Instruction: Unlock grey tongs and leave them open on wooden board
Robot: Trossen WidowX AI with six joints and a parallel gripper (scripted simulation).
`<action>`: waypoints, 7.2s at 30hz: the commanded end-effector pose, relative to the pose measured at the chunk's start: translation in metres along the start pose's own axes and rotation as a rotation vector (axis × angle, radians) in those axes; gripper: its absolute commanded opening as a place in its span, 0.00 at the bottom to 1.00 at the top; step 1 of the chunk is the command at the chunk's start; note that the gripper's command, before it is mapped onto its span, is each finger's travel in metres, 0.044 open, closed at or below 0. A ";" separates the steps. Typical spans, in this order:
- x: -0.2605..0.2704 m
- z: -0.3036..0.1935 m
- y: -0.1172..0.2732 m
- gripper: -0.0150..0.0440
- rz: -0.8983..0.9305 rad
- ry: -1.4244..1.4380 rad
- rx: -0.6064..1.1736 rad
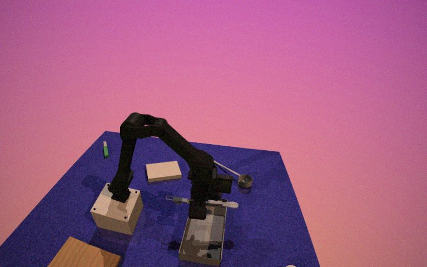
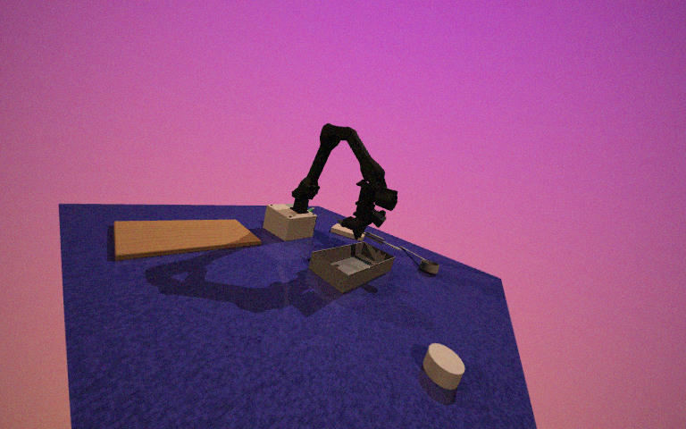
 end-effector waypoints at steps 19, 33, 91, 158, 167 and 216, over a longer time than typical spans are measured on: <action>-0.012 -0.001 0.008 0.00 -0.188 0.041 -0.007; -0.084 -0.012 0.028 0.00 -0.192 0.254 0.008; -0.269 -0.150 0.089 0.00 -0.208 0.560 0.048; -0.339 -0.315 0.104 0.00 -0.128 -2.240 -0.243; -0.342 -0.340 0.105 0.00 -0.090 -2.614 -0.288; -0.336 -0.458 0.107 0.00 0.308 -4.314 -0.523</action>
Point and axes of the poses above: the point midway between the two fingers, 35 mm back from their tips, its own y axis back along the fingers, its own x axis across the jaws, z = x × y, the point moved 2 cm from there along y, back along the fingers, and after that the axes turned 6 degrees about y, right-handed, at the moved point
